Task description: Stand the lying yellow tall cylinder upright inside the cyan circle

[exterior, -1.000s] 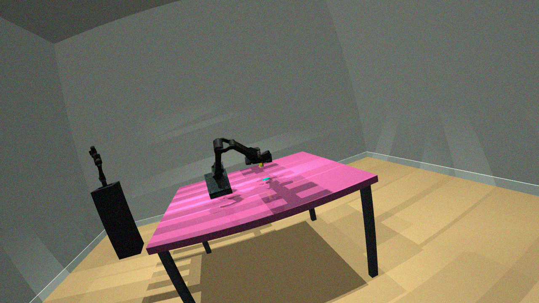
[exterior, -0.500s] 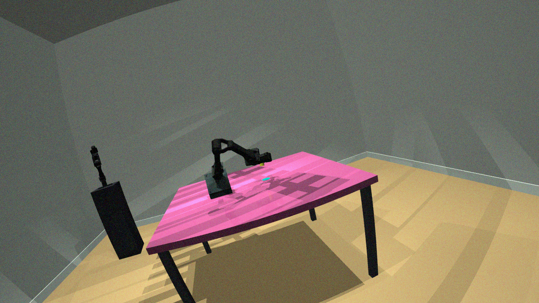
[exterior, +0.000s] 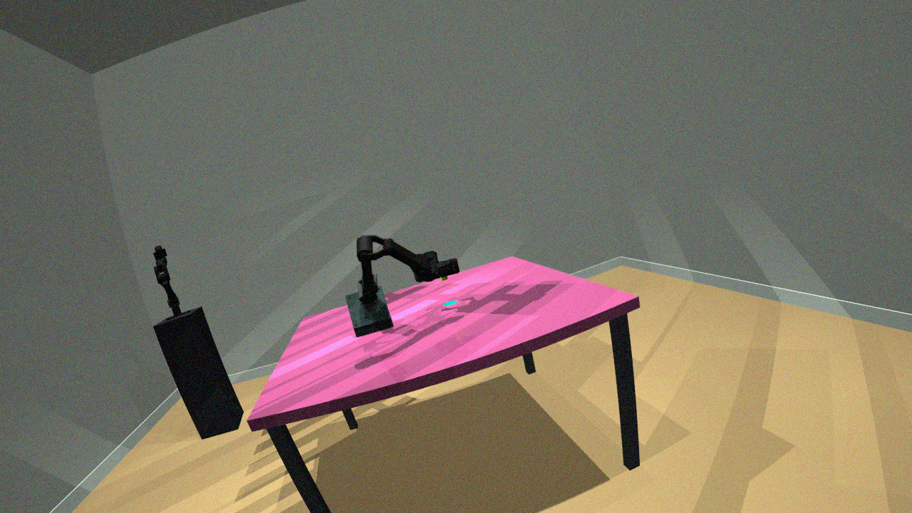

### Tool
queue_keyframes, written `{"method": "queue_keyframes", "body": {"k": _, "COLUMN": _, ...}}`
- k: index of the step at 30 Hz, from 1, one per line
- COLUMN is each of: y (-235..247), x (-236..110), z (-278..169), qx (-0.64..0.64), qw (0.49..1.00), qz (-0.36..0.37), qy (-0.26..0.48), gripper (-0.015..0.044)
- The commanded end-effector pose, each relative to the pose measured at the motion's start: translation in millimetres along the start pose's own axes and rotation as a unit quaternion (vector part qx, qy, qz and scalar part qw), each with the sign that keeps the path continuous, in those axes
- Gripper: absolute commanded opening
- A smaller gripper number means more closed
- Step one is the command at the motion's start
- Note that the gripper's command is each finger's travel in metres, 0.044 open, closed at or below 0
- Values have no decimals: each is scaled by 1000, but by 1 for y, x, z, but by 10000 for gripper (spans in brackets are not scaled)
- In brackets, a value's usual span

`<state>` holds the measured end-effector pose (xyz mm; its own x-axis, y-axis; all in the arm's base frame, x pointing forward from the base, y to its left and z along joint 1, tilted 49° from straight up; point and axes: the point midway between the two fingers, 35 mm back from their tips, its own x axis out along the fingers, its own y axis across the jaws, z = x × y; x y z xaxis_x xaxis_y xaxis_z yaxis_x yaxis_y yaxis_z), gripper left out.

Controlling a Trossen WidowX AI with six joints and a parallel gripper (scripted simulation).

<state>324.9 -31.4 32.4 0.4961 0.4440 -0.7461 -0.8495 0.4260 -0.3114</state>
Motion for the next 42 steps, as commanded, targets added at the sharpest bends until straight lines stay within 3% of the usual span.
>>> {"method": "queue_keyframes", "body": {"k": 1, "y": 1, "x": 0, "z": 1, "qx": -3, "qw": 1000, "qz": 0, "qy": -3, "gripper": 105}}
{"method": "queue_keyframes", "body": {"k": 8, "y": 0, "x": 0, "z": -2, "qx": -3, "qw": 1000, "qz": 0, "qy": -2, "gripper": 105}}
{"method": "queue_keyframes", "body": {"k": 33, "y": 0, "x": 7, "z": -105, "qx": 3, "qw": 1000, "qz": 4, "qy": 3, "gripper": 105}}
{"method": "queue_keyframes", "body": {"k": 42, "y": 0, "x": 7, "z": -106, "qx": 3, "qw": 1000, "qz": 4, "qy": 3, "gripper": 105}}
